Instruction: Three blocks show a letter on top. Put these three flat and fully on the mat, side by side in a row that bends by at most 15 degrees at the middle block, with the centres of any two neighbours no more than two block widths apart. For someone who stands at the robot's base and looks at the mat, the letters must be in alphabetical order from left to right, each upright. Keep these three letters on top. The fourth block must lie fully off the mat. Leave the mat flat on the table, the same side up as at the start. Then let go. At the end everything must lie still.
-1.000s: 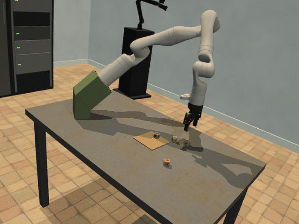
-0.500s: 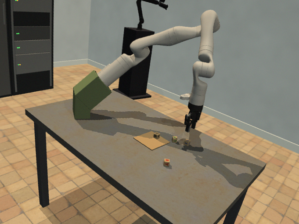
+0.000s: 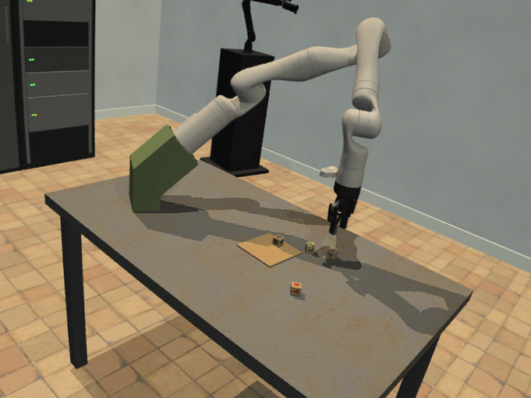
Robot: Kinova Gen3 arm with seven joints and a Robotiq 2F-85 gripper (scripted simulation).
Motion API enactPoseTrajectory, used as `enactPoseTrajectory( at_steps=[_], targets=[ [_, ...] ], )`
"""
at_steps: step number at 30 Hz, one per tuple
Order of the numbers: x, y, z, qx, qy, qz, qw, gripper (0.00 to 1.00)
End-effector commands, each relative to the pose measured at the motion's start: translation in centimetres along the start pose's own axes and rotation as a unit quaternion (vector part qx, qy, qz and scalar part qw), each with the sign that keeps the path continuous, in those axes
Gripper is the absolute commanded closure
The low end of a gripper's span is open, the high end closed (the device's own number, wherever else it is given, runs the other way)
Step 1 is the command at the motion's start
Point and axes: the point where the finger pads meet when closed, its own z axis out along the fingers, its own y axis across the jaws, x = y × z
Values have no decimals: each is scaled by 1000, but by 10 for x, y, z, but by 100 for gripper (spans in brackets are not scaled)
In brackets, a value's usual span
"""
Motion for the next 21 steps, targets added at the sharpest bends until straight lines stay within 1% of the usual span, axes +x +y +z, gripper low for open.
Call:
enactPoseTrajectory(
  at_steps=[1,11,21],
  targets=[
    [-1,0,-1,0,-1,0,1000,38],
    [-1,0,0,0,-1,0,1000,38],
    [-1,0,4,0,-1,0,1000,38]
  ],
)
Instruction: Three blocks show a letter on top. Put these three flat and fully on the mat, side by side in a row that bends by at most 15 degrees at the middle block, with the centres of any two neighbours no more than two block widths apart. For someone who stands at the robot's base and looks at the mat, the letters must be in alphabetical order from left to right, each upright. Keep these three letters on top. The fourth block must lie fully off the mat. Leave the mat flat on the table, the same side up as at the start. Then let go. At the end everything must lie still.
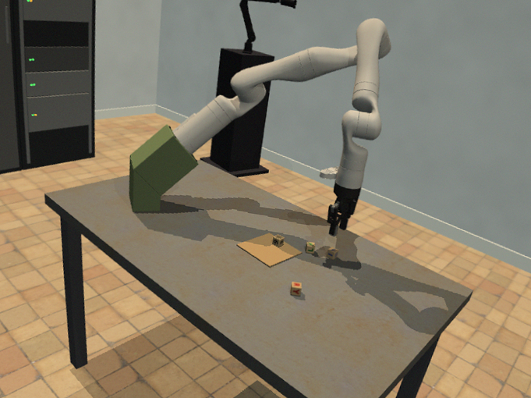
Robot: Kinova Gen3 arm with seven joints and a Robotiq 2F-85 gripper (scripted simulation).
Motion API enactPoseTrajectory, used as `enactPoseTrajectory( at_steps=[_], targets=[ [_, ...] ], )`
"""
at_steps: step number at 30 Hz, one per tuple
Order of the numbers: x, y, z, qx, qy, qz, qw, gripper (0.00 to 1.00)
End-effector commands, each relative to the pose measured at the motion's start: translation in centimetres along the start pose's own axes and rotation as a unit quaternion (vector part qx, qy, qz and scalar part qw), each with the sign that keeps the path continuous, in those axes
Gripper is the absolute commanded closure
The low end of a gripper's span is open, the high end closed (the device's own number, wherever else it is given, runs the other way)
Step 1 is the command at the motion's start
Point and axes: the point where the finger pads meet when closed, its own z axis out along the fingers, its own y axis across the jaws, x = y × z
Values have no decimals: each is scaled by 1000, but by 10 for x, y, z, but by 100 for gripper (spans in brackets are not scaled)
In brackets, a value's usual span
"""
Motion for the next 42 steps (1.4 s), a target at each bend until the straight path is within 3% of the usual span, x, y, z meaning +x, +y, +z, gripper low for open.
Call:
enactPoseTrajectory(
  at_steps=[1,30,42],
  targets=[
    [0,0,2,0,0,0,1000,38],
    [0,-1,40,0,0,0,1000,38],
    [0,-1,47,0,0,0,1000,38]
  ],
)
